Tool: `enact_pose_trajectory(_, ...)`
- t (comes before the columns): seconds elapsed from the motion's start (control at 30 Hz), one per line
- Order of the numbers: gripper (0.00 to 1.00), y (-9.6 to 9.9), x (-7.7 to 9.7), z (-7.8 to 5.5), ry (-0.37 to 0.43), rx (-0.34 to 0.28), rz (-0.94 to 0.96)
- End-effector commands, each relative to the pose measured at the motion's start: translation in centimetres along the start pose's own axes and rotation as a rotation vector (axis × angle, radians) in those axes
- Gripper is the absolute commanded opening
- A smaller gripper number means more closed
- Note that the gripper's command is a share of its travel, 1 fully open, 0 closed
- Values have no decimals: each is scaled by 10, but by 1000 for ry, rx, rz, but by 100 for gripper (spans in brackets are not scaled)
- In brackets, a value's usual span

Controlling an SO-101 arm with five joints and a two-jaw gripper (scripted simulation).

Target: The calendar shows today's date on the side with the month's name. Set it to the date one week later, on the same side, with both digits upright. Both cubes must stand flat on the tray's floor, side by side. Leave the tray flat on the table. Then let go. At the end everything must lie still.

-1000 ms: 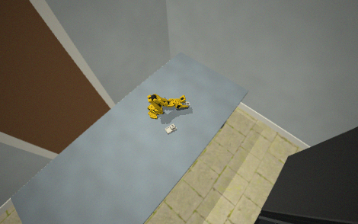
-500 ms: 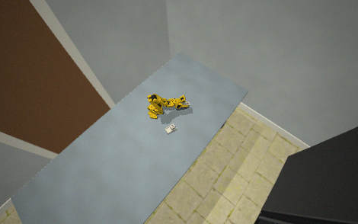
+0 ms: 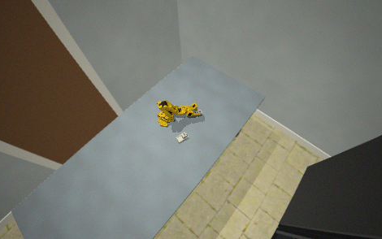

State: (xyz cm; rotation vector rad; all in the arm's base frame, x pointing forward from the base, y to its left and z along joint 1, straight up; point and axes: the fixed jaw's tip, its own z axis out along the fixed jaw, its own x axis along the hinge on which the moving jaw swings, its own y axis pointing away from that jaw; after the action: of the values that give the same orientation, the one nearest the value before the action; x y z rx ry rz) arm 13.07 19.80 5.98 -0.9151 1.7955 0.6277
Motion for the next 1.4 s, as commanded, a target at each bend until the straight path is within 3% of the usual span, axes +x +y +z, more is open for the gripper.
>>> enact_pose_trajectory(0.0, 0, -1, -5, 0, -29, 5, -4)
enact_pose_trajectory(1.37, 0, -2, 6, 4, -29, 5, -4)
